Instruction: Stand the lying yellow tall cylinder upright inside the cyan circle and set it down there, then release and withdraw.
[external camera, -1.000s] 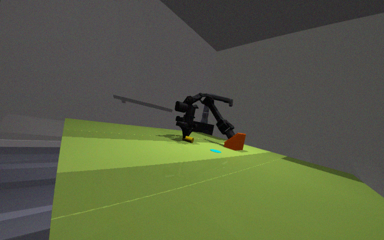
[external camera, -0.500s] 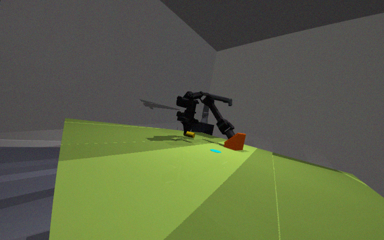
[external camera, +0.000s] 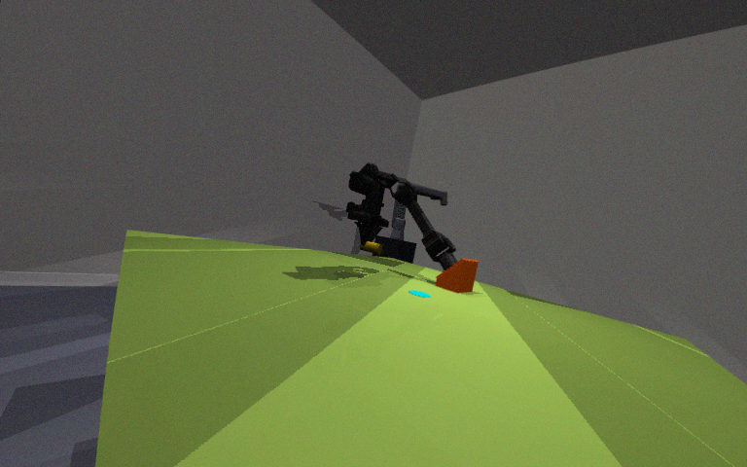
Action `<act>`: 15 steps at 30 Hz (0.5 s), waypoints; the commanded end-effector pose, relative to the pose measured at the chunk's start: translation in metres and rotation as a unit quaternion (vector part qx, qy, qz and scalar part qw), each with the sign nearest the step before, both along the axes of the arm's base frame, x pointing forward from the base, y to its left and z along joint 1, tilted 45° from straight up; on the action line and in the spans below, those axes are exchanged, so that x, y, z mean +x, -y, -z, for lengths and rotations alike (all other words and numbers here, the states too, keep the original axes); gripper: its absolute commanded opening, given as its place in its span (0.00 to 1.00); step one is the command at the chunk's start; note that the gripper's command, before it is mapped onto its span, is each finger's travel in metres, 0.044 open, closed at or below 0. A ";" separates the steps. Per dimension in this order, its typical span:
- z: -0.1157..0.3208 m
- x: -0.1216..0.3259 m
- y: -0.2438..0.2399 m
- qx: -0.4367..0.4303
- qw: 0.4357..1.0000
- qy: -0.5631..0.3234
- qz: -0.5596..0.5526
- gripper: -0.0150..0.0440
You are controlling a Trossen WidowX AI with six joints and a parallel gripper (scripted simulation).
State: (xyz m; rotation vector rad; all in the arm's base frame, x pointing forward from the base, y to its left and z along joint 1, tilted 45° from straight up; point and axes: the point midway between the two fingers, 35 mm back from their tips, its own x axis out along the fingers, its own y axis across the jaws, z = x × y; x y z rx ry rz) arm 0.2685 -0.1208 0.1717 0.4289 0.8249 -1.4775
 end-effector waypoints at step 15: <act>-0.012 0.006 -0.034 0.013 0.996 -0.057 -0.067 0.43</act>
